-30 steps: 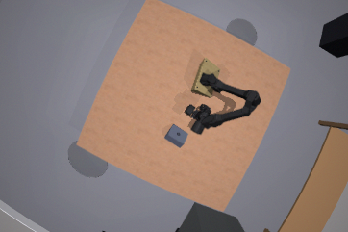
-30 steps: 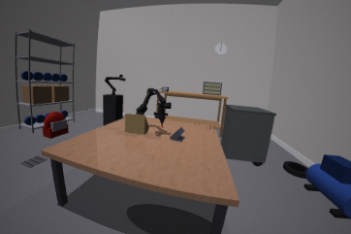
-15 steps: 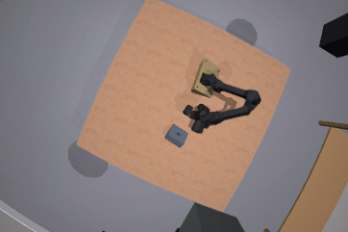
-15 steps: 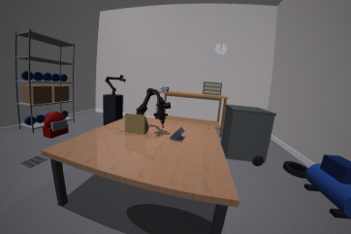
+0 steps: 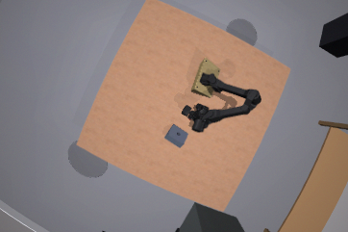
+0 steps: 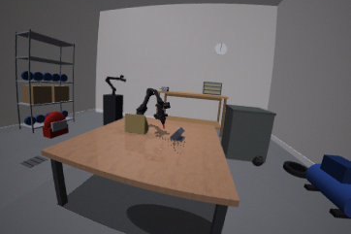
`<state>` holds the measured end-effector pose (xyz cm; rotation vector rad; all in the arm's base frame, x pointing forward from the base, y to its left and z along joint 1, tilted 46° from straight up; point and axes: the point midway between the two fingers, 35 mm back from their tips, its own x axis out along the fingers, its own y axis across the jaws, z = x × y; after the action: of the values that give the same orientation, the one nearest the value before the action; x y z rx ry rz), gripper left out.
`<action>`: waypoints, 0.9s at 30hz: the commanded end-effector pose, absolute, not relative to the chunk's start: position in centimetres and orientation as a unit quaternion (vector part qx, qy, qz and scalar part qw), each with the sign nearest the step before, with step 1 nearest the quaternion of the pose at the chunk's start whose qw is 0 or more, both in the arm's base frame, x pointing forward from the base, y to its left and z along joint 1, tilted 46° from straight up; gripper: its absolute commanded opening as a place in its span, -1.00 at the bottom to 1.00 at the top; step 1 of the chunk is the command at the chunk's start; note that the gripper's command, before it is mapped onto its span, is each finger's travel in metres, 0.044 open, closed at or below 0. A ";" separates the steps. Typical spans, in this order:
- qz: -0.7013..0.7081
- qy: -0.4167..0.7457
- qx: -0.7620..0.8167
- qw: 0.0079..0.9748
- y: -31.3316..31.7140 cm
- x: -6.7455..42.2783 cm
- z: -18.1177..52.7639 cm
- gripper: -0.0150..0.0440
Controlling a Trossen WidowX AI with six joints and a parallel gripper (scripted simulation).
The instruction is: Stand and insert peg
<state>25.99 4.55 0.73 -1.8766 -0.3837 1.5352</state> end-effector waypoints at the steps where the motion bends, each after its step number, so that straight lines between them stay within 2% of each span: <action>1: 0.584 -0.143 -0.725 0.335 4.4 25.9 0.4 -0.49; 27: 0.524 -0.132 -0.779 0.317 3.5 27.1 -0.2 -0.49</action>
<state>27.22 3.56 0.02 -2.0442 -0.3588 1.3864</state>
